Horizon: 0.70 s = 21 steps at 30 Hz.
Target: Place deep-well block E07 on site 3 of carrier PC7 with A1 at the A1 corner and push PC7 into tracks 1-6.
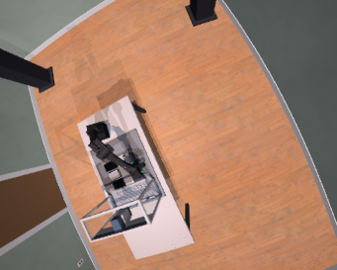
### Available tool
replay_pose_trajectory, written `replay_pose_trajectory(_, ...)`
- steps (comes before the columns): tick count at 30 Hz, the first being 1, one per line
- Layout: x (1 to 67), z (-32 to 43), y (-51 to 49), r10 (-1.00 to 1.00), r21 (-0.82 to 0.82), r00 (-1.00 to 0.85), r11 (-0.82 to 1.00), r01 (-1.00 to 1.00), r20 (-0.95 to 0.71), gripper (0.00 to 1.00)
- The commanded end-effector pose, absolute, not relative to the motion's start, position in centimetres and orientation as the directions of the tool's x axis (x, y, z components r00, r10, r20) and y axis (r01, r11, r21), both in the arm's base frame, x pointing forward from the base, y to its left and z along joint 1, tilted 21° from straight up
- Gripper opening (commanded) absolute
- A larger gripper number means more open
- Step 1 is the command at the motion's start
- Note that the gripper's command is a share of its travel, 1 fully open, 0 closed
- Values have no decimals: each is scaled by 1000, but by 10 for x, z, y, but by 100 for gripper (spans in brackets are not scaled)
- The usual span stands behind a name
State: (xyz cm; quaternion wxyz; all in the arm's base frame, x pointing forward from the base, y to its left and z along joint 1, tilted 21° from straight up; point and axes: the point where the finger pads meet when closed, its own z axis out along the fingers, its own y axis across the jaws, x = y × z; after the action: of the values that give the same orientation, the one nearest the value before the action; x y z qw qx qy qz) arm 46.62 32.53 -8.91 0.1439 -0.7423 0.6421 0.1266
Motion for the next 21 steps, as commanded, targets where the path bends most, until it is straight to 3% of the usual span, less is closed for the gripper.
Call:
replay_pose_trajectory(1, 474, -101, 302, -927, -41, 107, -99, -994, -361, 100)
replay_pose_trajectory(21, 475, -104, 297, -926, -43, 110, -101, -994, -361, 100)
